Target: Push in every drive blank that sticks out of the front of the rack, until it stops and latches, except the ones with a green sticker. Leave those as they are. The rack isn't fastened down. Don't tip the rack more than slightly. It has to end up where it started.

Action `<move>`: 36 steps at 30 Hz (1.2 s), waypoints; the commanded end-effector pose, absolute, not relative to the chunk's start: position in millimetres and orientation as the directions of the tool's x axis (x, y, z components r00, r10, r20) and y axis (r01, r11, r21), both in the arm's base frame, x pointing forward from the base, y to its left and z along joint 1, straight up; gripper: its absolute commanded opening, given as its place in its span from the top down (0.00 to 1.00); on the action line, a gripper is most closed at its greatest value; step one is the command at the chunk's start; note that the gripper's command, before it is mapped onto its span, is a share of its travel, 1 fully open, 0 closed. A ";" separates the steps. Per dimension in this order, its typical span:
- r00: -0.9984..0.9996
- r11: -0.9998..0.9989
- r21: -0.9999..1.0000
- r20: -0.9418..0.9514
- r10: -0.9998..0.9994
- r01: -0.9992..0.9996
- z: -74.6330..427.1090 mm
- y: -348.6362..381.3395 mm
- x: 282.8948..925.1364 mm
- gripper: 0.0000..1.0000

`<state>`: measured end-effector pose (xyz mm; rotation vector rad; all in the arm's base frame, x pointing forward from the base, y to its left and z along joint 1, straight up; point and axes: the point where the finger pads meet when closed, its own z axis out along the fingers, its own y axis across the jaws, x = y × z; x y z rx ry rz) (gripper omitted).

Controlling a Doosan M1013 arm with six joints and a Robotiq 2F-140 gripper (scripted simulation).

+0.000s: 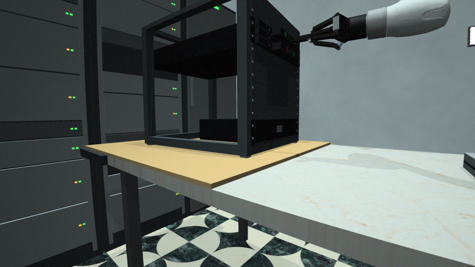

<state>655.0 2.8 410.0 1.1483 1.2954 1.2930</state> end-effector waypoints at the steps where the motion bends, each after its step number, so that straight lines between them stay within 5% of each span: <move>1: -0.117 0.004 1.000 -0.004 0.993 -0.004 395.7 1.8 649.2 0.90; 36: -0.117 0.004 1.000 -0.004 0.993 -0.004 384.2 5.6 683.4 0.90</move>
